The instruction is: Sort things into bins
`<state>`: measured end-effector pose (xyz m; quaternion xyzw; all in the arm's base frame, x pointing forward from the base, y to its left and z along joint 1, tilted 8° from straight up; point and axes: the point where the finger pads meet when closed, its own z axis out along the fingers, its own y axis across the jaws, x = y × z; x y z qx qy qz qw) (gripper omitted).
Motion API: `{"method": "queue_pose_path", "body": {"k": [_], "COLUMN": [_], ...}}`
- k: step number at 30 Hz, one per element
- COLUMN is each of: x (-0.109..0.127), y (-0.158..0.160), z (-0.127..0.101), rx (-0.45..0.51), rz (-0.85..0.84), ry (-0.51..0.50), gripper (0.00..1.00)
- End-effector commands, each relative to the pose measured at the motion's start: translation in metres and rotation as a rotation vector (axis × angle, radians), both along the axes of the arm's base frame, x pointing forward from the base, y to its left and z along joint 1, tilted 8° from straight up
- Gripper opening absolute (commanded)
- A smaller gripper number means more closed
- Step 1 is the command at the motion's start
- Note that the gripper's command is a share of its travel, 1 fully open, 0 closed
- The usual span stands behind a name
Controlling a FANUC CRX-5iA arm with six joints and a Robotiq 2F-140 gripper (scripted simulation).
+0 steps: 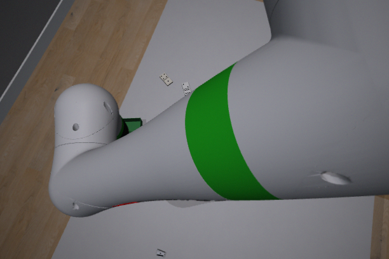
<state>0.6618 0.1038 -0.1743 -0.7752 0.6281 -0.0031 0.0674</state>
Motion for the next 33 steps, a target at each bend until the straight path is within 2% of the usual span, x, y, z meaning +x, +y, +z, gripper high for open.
{"method": "queue_pose_path", "body": {"k": [1, 25, 29, 33], "x": [0.0, -0.002, -0.004, -0.004], "y": [0.0, -0.003, -0.005, -0.005], "z": [0.0, 0.027, 0.044, 0.044], "rx": [0.0, 0.0, 0.0, 0.0], "rz": [0.0, 0.0, 0.0, 0.0], "ry": [0.0, 0.0, 0.0, 0.0], "gripper": [0.27, 0.27, 0.27, 0.27]}}
